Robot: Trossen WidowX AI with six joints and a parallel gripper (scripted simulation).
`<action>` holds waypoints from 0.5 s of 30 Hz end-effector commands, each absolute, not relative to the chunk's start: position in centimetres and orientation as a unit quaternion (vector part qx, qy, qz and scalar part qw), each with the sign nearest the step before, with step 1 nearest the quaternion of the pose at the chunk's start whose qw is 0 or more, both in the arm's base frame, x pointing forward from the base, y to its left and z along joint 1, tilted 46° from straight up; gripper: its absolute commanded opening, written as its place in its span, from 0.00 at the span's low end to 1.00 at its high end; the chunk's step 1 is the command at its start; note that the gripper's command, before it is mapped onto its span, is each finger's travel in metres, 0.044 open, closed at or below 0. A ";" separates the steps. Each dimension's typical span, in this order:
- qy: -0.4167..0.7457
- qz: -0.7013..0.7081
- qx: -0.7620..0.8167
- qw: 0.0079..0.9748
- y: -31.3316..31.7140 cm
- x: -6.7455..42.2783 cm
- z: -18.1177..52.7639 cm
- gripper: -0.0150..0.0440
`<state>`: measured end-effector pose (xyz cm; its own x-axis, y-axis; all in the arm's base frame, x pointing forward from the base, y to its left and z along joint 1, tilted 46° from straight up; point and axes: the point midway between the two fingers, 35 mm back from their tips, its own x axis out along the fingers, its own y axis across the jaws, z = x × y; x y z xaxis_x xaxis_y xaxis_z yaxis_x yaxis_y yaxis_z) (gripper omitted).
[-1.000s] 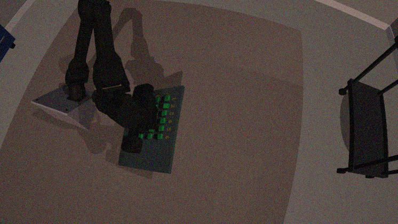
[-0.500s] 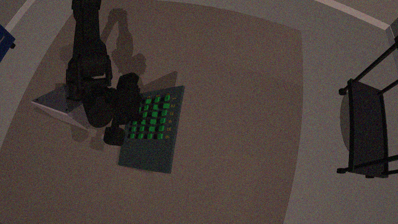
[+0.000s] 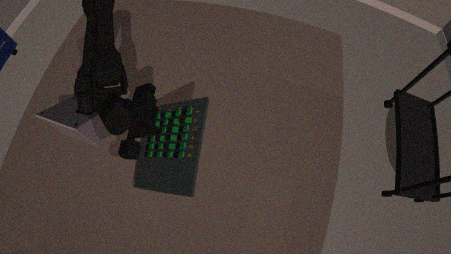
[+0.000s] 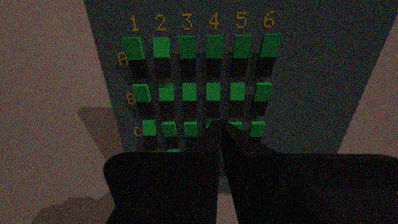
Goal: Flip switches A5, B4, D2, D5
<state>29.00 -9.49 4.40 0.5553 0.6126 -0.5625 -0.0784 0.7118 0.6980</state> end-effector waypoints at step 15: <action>0.419 0.210 0.321 0.823 -7.9 30.0 3.2 0.25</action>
